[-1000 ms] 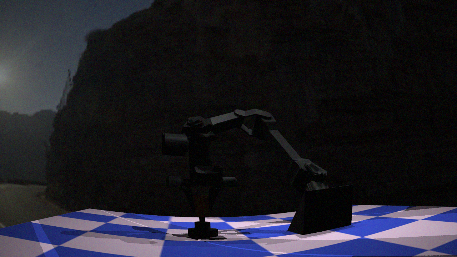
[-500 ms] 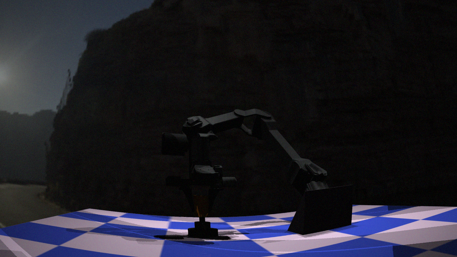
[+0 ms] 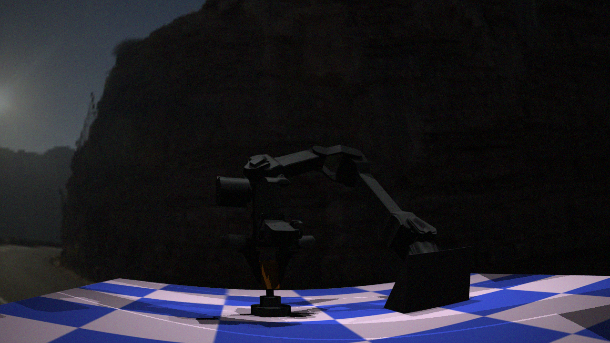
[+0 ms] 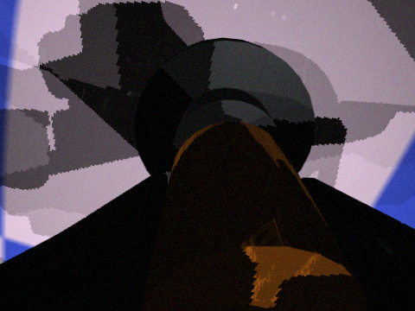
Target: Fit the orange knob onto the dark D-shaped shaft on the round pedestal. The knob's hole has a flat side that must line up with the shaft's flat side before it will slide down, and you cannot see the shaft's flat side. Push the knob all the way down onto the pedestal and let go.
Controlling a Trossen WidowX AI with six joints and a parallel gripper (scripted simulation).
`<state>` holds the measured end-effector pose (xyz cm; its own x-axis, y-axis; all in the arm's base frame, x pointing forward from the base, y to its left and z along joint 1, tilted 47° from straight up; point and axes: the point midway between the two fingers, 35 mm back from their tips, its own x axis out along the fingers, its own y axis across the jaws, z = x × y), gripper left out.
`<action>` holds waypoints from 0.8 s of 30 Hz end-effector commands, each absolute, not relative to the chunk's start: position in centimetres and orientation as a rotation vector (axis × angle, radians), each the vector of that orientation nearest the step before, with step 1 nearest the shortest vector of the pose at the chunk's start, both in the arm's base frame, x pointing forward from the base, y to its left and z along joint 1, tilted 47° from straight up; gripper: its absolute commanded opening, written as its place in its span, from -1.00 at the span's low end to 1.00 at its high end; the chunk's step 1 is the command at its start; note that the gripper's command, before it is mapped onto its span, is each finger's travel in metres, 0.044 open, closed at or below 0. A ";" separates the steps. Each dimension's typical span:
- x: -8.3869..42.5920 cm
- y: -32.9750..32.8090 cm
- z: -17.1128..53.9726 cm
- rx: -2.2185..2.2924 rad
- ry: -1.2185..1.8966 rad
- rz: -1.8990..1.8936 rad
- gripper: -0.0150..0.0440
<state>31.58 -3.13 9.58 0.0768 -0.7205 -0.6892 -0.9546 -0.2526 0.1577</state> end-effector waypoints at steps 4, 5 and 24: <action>31.8 -3.1 9.8 -2.041 1.659 0.989 -0.49; 31.7 -3.1 9.7 -2.041 1.659 0.989 -0.49; 31.5 -3.1 9.5 -2.041 1.659 0.989 -0.49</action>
<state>31.56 -3.11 9.47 0.0793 -0.7200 -0.6895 -0.9494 -0.2654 0.1680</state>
